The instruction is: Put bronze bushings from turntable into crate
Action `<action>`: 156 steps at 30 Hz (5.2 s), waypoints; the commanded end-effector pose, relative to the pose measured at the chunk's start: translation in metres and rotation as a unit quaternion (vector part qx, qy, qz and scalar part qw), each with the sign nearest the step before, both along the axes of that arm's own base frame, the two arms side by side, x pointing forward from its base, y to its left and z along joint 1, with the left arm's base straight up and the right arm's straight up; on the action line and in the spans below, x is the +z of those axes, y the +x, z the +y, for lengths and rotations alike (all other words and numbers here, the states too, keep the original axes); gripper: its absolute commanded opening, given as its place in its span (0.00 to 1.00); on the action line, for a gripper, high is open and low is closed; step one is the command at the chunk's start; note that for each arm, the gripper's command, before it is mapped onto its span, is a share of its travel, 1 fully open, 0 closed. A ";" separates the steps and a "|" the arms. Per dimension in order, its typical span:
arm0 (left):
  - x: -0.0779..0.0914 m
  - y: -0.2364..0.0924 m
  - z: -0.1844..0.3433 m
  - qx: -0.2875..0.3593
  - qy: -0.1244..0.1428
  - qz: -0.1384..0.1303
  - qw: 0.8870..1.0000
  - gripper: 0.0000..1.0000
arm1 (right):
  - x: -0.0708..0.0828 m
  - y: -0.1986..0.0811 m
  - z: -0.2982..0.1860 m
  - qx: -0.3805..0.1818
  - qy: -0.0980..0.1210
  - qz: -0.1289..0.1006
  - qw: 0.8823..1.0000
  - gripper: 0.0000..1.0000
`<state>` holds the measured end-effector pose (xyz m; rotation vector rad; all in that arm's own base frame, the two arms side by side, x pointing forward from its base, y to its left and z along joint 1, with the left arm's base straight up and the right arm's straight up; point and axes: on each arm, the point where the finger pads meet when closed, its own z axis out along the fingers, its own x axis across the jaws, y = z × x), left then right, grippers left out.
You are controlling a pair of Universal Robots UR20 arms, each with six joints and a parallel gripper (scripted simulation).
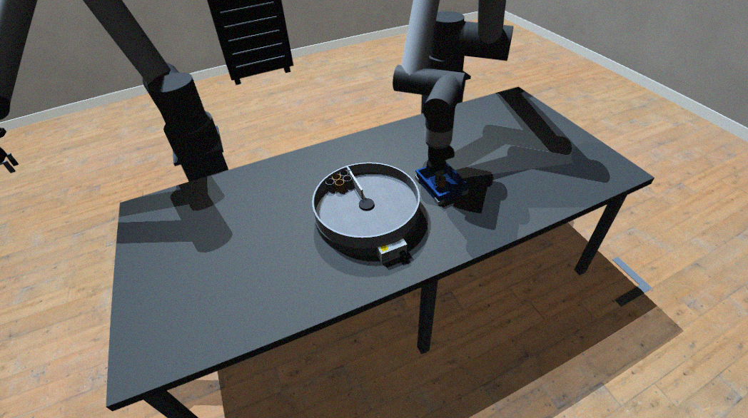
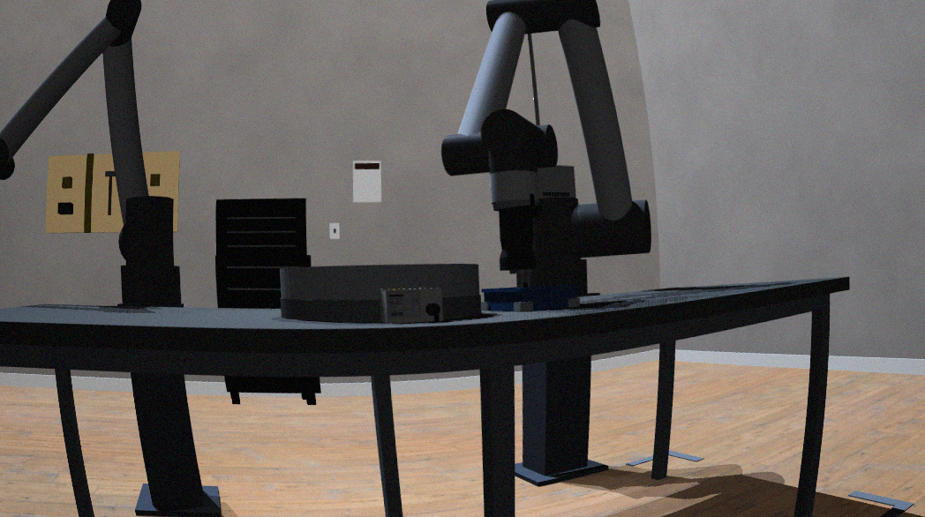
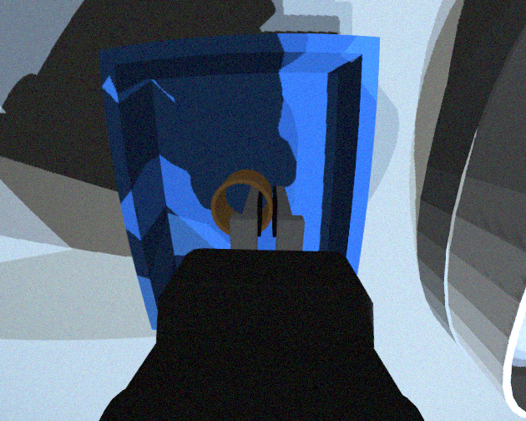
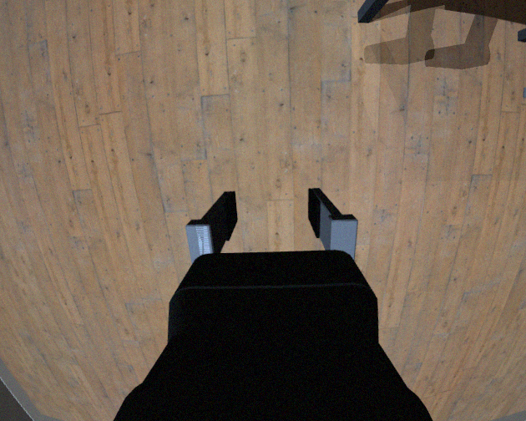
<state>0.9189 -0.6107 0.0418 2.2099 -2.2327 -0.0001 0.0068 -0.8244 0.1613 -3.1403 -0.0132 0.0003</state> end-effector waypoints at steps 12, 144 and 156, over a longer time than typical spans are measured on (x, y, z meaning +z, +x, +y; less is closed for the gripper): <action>0.001 0.000 0.000 0.000 0.000 0.000 1.000 0.38 | 0.001 0.000 -0.001 0.000 -0.001 0.000 1.000 1.00; 0.107 0.000 0.000 0.000 0.000 -0.001 1.000 0.38 | 0.001 0.000 -0.001 0.000 -0.001 0.000 1.000 1.00; 0.107 -0.017 -0.055 0.026 -0.001 0.000 1.000 0.36 | 0.001 0.000 -0.001 0.000 -0.001 0.000 1.000 1.00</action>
